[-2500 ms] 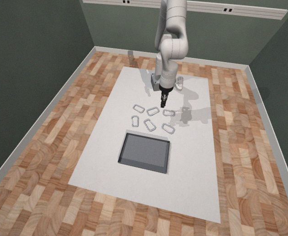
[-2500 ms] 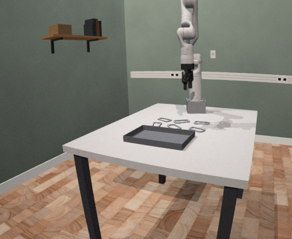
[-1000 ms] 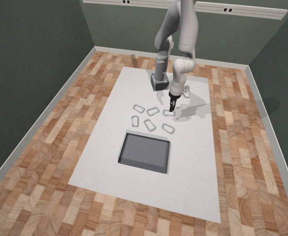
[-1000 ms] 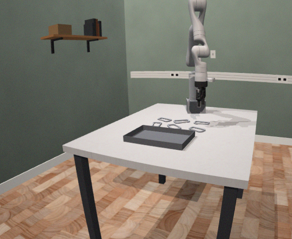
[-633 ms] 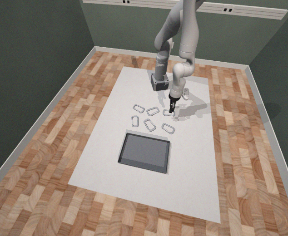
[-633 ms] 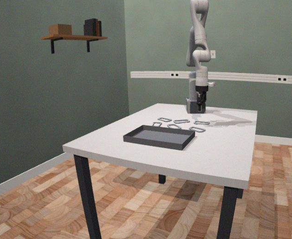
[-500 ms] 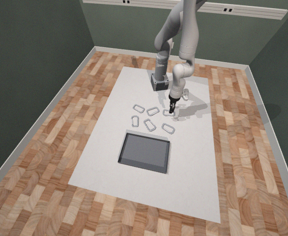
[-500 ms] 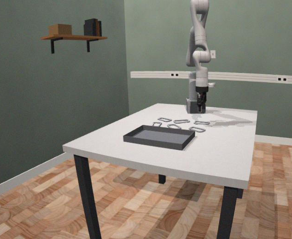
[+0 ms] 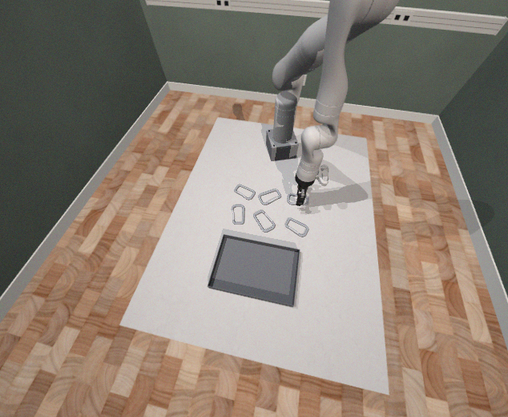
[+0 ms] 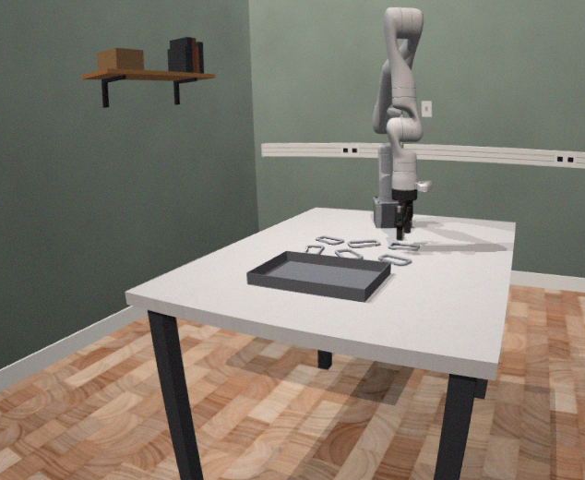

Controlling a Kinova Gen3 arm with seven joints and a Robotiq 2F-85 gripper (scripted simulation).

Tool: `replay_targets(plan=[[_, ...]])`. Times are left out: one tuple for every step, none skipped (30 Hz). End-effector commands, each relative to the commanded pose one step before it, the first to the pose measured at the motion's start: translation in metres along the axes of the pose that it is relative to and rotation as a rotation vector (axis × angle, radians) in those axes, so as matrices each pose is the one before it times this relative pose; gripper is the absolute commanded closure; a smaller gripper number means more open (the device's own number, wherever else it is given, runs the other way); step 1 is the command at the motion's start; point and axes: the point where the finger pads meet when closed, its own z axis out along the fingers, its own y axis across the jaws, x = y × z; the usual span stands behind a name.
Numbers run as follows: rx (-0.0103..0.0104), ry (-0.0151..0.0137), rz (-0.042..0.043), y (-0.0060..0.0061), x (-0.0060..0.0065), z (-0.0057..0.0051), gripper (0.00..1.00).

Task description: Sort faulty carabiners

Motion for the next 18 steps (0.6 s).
replay_targets(plan=[[-0.00299,0.00157,-0.00017,0.00005,0.00187,0.02381,0.00],[0.00000,0.00000,0.00000,0.00000,0.00000,0.00000,0.00],[0.00000,0.00000,0.00000,0.00000,0.00000,0.00000,0.00],[0.00000,0.00000,0.00000,0.00000,0.00000,0.00000,0.00],[0.00000,0.00000,0.00000,0.00000,0.00000,0.00000,0.00],[0.00000,0.00000,0.00000,0.00000,0.00000,0.00000,0.00],[0.00000,0.00000,0.00000,0.00000,0.00000,0.00000,0.00],[0.00000,0.00000,0.00000,0.00000,0.00000,0.00000,0.00],[0.00000,0.00000,0.00000,0.00000,0.00000,0.00000,0.00],[0.00000,0.00000,0.00000,0.00000,0.00000,0.00000,0.00],[0.00000,0.00000,0.00000,0.00000,0.00000,0.00000,0.00],[0.00000,0.00000,0.00000,0.00000,0.00000,0.00000,0.00],[0.00000,0.00000,0.00000,0.00000,0.00000,0.00000,0.00],[0.00000,0.00000,0.00000,0.00000,0.00000,0.00000,0.00],[0.00000,0.00000,0.00000,0.00000,0.00000,0.00000,0.00],[0.00000,0.00000,0.00000,0.00000,0.00000,0.00000,0.00],[0.00000,0.00000,0.00000,0.00000,0.00000,0.00000,0.00],[0.00275,0.00371,0.00732,-0.00001,-0.00013,0.00625,0.00]])
